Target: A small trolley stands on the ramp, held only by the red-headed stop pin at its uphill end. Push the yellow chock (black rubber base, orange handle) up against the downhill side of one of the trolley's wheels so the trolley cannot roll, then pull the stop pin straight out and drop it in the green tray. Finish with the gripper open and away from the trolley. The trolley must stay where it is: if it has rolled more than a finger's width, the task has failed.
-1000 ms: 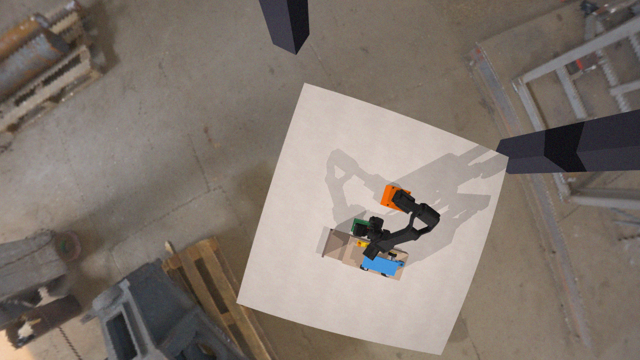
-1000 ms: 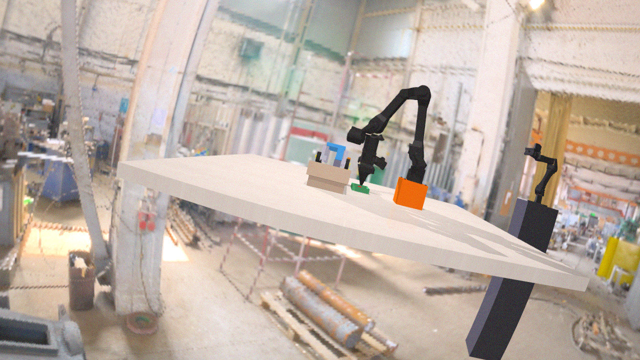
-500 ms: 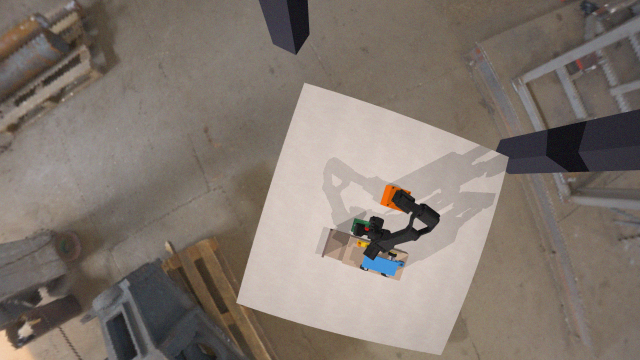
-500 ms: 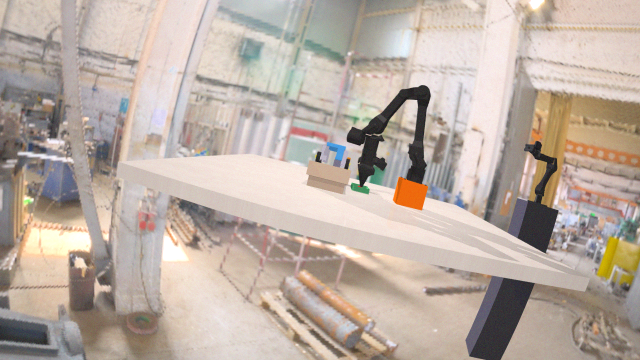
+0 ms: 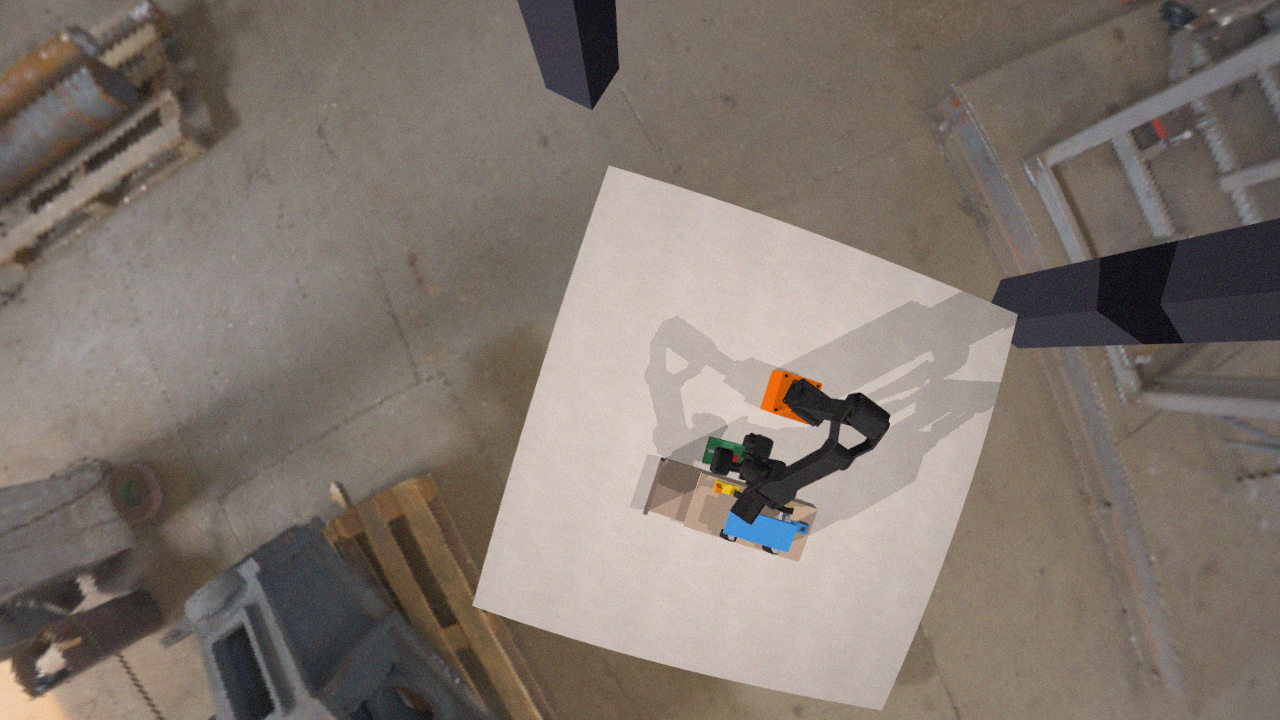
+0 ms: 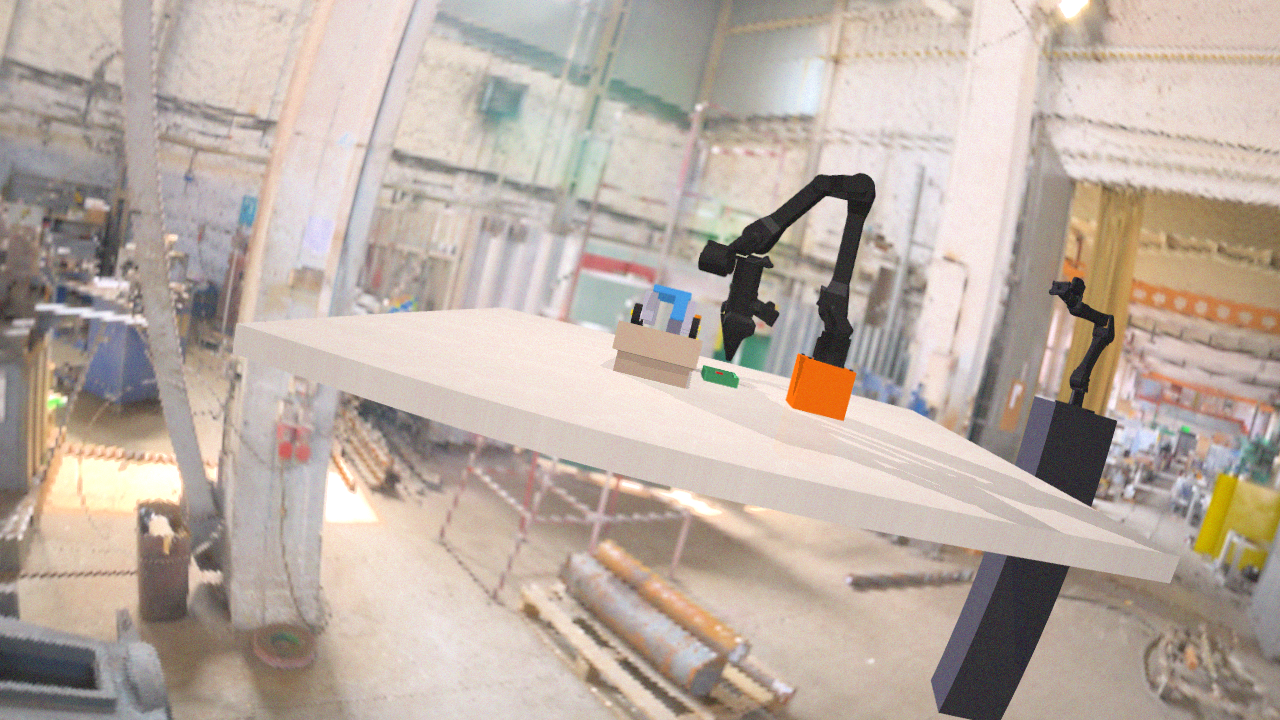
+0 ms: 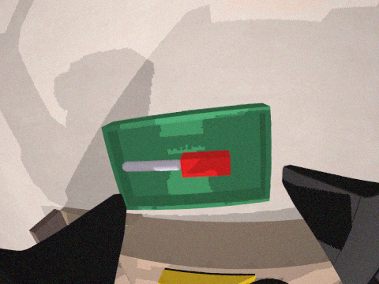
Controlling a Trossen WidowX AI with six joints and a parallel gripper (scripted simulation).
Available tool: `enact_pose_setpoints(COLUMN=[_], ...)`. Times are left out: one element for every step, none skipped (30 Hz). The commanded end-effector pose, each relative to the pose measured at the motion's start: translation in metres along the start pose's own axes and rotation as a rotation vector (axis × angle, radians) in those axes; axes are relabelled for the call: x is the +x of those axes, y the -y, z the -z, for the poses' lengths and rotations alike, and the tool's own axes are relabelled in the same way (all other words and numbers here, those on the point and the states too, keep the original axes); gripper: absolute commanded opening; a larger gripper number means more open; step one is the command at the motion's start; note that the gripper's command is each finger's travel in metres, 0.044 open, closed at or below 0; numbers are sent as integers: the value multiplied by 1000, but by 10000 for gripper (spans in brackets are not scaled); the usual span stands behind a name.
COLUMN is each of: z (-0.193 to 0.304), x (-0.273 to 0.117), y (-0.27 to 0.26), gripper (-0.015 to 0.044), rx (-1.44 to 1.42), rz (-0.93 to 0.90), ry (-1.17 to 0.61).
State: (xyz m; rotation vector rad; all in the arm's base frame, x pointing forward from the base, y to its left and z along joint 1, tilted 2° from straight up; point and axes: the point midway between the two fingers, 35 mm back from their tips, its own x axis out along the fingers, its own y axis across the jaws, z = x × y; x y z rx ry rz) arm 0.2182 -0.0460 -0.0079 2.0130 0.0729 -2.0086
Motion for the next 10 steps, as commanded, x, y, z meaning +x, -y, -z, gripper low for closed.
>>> enact_pose_setpoints(z=[1,1,1,1,1,1,1,1,1,1], x=[-11,-16,-21,-24,-27,-30,-34,-37,-40,-43], y=[-3,-4,-4,-5,-5,-6,-7,-7,-8,-9], gripper=[440,440,440,440,440,440,440,440,440,440], rx=[4,4,4,4,4,4,4,4,4,4], rz=[-7,-7,-7,-7,-7,-7,-7,-7,-7,-7], ry=[-5,-5,-5,-5,-5,-5,-5,-5,-5,-5])
